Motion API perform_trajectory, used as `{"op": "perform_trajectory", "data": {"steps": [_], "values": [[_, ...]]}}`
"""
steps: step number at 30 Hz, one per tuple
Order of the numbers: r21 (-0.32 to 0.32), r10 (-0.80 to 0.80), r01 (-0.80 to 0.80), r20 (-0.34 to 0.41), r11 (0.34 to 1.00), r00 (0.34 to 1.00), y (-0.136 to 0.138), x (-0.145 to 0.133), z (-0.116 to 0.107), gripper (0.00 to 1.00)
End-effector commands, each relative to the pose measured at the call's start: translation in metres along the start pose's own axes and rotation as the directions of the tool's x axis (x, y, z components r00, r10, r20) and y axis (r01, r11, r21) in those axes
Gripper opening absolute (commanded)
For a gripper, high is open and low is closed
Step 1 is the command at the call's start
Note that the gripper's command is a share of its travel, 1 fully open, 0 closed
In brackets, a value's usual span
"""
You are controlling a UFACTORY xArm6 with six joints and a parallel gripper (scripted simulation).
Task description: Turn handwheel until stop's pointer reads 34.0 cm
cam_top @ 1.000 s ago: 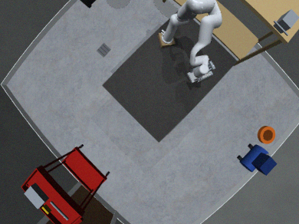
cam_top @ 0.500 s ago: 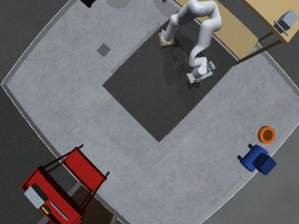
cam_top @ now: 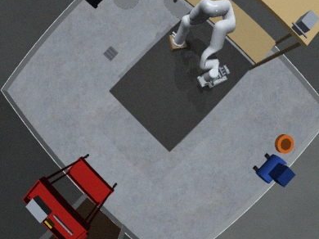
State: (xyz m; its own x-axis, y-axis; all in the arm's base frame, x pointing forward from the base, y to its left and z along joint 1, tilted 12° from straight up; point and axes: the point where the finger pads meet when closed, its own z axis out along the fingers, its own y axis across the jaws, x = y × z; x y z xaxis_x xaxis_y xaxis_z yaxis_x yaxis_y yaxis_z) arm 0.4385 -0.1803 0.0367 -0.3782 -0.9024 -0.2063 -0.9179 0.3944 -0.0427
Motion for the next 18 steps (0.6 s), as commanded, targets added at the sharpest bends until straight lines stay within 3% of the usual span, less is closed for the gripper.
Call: {"op": "perform_trajectory", "data": {"steps": [1,18], "values": [[0.006,-0.001,0.001,0.0,1.0,1.0,0.005,0.0,-0.002,0.06],[0.006,-0.001,0.001,0.0,1.0,1.0,0.024,0.0,-0.012,0.06]]}}
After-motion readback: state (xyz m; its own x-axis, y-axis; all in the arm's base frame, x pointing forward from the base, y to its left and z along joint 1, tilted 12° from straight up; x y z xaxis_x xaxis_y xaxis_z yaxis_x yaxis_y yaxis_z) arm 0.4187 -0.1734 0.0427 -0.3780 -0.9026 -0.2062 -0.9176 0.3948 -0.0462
